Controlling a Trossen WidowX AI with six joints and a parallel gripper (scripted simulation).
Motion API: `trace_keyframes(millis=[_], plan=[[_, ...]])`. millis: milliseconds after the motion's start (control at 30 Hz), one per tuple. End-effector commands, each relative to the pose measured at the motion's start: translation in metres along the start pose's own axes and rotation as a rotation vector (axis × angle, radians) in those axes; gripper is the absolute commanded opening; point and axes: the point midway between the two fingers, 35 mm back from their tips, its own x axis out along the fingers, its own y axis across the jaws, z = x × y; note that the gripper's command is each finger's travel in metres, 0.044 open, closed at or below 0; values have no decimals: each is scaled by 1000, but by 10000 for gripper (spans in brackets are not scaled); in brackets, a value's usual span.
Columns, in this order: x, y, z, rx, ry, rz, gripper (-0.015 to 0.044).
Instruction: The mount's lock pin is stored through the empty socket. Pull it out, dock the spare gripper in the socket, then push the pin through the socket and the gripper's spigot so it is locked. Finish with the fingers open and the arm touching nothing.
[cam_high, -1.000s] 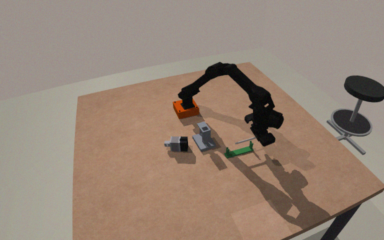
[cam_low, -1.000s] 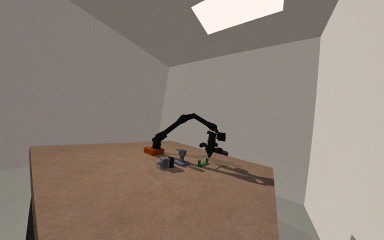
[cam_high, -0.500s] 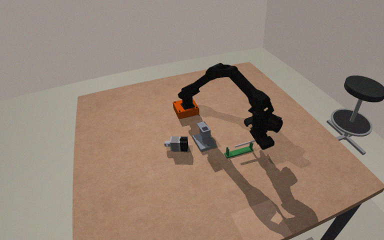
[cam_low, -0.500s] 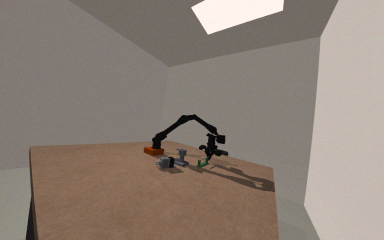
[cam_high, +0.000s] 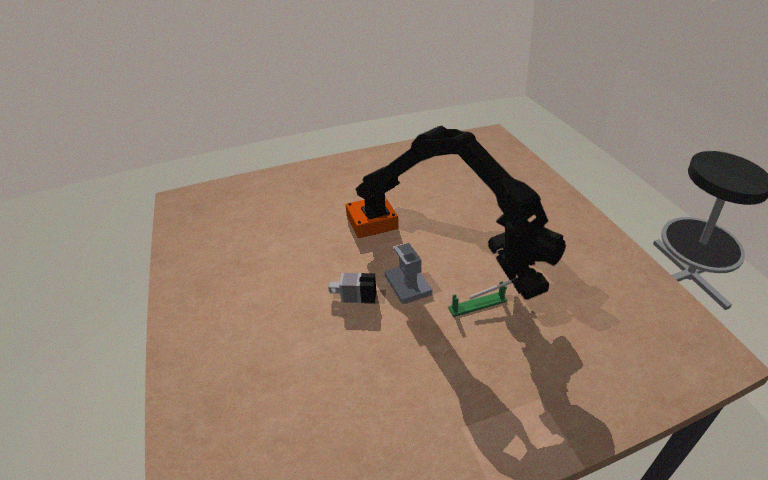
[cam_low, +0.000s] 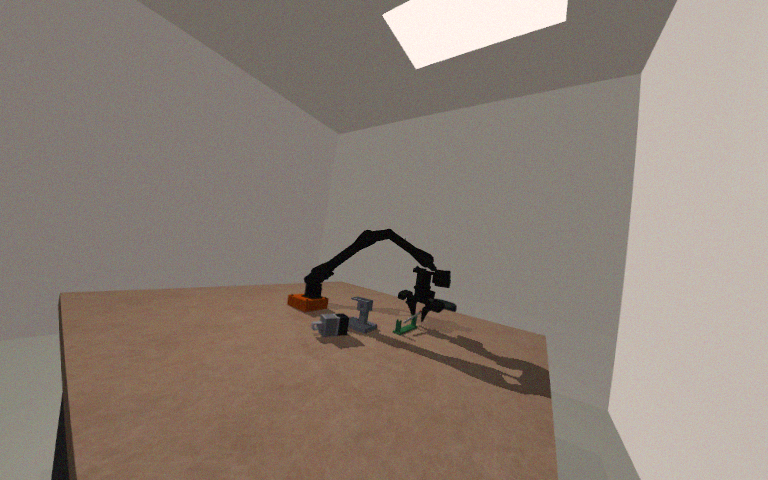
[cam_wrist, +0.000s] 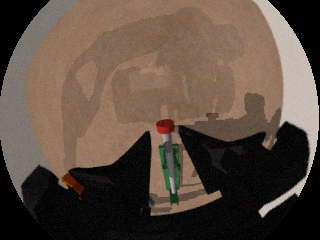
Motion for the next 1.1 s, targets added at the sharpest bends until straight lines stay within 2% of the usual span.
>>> trace_keyframes(millis=[0,1067], plan=[[0,0,0,0,0,-1,200],[-61,13,6,15,27,56,200]])
